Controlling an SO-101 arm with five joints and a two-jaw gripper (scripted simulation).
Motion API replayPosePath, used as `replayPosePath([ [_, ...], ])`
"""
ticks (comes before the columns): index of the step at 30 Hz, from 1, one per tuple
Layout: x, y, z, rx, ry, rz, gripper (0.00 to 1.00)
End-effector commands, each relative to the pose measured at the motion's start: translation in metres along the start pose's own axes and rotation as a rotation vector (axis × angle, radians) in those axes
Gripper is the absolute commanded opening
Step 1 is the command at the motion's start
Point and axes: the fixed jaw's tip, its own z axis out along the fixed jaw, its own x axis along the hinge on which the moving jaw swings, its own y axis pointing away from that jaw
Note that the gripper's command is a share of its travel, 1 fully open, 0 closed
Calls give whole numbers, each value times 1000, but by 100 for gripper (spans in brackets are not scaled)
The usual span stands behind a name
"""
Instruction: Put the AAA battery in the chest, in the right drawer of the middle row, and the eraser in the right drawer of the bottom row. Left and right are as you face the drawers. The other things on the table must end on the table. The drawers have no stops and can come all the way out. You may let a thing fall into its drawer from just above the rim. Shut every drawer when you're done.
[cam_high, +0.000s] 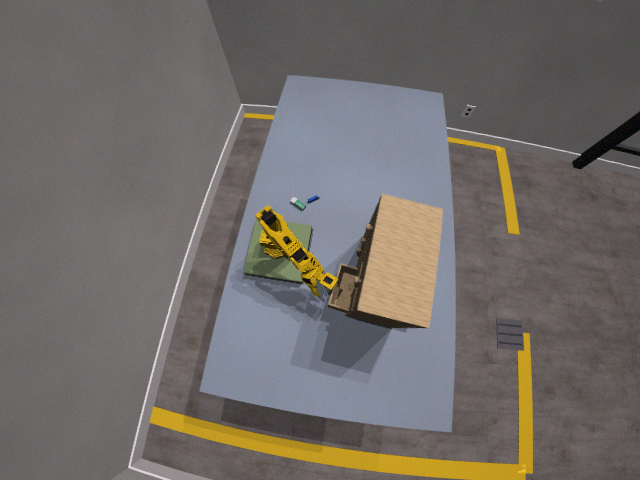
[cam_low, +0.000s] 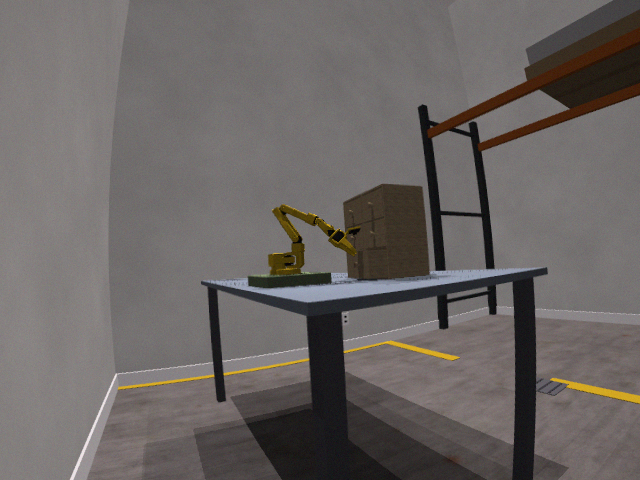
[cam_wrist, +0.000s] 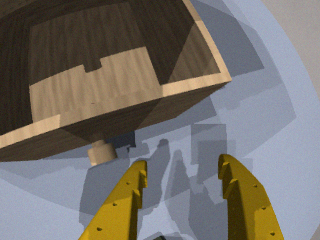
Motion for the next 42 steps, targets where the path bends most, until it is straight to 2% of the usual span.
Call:
replayPosePath([
  [1,-2,-3,-10,0,27,46,21],
  [6,0,-3,-21,-9,64,89,21],
  [8,0,-3,-21,-9,64,89,21],
  [23,12,1,-59,-28,174,216,21],
  [25,12,1,-59,-28,174,216,21],
  [33,24,5,-81,-32,235,284,21],
  [42,24,5,-82,-32,237,286,21],
])
